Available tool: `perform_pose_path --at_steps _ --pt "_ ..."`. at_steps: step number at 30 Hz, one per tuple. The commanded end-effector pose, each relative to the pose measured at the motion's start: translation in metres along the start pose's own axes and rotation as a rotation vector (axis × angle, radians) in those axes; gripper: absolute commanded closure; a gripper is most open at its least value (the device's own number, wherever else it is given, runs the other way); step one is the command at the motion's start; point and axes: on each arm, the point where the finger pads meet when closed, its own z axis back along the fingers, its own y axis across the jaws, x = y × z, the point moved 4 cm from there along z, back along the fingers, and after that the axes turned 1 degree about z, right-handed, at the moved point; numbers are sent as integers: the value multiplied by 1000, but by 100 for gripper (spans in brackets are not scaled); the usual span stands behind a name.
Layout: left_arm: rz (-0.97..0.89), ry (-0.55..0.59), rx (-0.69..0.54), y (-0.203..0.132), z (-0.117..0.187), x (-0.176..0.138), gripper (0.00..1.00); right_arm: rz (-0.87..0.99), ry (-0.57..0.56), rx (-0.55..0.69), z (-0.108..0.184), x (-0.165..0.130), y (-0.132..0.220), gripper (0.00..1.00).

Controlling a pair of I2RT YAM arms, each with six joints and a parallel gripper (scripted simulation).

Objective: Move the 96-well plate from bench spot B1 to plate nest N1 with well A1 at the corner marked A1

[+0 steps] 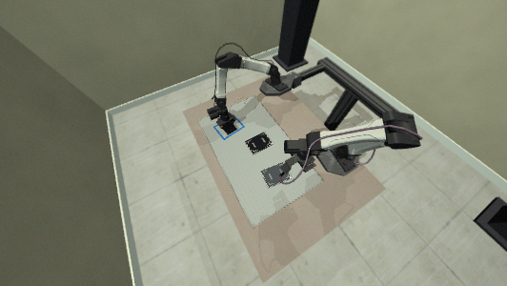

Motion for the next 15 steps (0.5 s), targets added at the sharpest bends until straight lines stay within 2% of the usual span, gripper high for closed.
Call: perform_pose_path --at_steps 1,15 --pt "-1 9 -3 2 2 -6 0 3 -6 54 19 -1 14 100" --pt "-1 9 -3 2 2 -6 0 -1 -8 61 17 2 15 100"
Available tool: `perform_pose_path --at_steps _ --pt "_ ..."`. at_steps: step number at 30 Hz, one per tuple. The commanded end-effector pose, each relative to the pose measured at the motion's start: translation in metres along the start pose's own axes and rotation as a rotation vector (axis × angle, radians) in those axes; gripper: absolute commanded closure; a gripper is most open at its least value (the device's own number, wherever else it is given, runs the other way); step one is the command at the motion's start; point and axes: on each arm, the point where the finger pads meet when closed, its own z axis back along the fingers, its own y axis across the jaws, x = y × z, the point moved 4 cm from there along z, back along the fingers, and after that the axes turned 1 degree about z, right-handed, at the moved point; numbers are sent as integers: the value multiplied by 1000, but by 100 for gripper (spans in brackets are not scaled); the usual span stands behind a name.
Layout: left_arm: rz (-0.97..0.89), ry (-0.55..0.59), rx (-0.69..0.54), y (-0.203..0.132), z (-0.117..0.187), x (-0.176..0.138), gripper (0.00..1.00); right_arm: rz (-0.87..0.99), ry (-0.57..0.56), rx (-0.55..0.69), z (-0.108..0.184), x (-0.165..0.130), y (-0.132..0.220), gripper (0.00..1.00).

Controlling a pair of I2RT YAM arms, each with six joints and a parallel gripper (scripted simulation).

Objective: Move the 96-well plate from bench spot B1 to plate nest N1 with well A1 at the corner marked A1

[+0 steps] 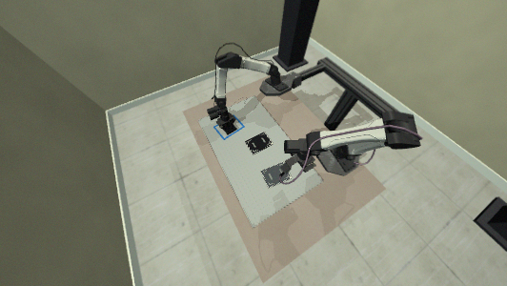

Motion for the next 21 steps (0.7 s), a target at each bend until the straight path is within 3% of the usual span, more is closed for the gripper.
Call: perform_pose_path --at_steps 1,21 --pt "-1 9 -3 2 2 -6 0 1 -6 54 16 2 14 100" --pt "-1 9 -3 2 2 -6 0 10 5 0 -6 -4 -5 100"
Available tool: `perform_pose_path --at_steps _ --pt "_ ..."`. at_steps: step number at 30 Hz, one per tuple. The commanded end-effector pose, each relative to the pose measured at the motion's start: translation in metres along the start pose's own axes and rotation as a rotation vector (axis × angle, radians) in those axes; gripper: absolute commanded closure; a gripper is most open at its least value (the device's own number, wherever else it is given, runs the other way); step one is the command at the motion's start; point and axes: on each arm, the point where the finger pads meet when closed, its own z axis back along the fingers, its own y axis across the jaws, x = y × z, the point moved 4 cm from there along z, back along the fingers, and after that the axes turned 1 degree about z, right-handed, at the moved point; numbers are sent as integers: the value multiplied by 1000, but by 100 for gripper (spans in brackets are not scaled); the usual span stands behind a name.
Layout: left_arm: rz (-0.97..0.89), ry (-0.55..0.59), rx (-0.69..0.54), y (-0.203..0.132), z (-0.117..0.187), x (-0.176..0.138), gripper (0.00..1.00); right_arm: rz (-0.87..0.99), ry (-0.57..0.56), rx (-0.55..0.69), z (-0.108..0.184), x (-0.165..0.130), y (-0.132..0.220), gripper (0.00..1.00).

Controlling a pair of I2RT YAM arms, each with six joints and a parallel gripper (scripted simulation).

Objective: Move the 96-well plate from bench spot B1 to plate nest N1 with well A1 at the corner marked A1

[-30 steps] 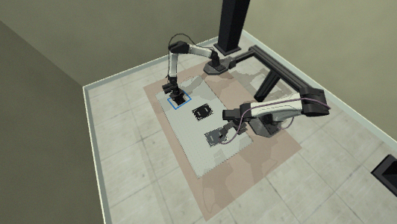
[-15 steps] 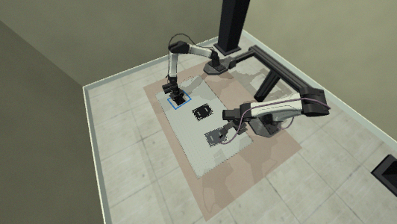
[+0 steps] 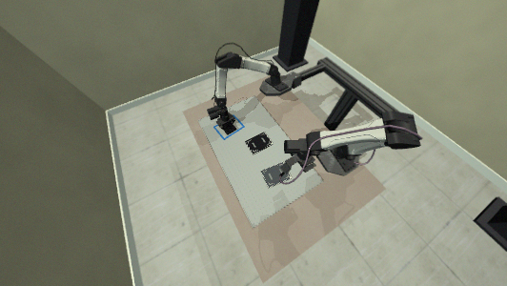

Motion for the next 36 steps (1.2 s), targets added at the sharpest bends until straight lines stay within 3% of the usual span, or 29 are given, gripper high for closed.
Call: perform_pose_path --at_steps 1,36 --pt "-1 9 -3 2 2 -6 0 13 8 -16 -7 -5 -8 100" --pt "-1 9 -3 2 2 -6 0 -1 4 5 -8 3 2 100"
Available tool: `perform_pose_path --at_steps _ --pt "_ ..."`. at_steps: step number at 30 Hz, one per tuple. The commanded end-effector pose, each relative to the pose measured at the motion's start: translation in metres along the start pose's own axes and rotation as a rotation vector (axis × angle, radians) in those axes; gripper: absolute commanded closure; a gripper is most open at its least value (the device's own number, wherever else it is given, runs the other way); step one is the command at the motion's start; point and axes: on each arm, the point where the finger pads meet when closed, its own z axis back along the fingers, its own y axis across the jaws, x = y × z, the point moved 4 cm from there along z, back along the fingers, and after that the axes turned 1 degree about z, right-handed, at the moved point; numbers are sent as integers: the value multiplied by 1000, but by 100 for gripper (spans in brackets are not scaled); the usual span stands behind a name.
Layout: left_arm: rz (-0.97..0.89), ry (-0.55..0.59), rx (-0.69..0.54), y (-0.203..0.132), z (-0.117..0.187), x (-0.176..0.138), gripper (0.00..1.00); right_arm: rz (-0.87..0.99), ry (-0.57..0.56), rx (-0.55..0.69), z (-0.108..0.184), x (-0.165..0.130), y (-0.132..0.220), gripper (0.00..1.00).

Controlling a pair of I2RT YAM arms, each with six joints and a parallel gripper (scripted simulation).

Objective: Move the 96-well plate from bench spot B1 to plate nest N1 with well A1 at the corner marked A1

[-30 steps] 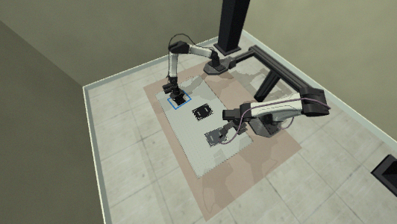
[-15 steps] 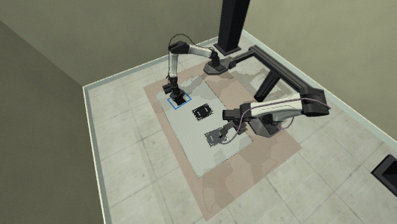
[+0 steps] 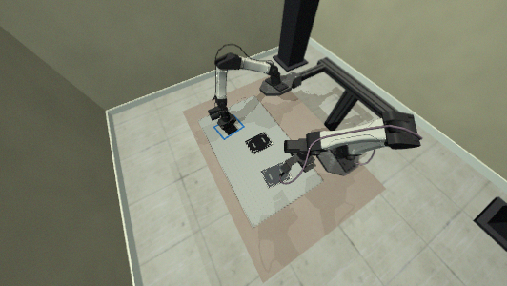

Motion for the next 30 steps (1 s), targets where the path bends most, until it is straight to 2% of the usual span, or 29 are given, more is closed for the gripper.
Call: perform_pose_path --at_steps 1,6,7,16,30 --pt "-1 9 -3 2 2 -6 0 -5 2 16 -1 4 7 100" --pt "-1 9 -3 2 2 -6 0 0 5 6 -4 2 5 100" --pt "-1 9 -3 2 2 -6 0 -7 0 28 5 6 11 100" --pt "-1 9 -3 2 2 -6 0 1 8 -9 -6 2 3 100" --pt "-1 9 -3 2 2 -6 0 1 4 8 -1 3 8 100"
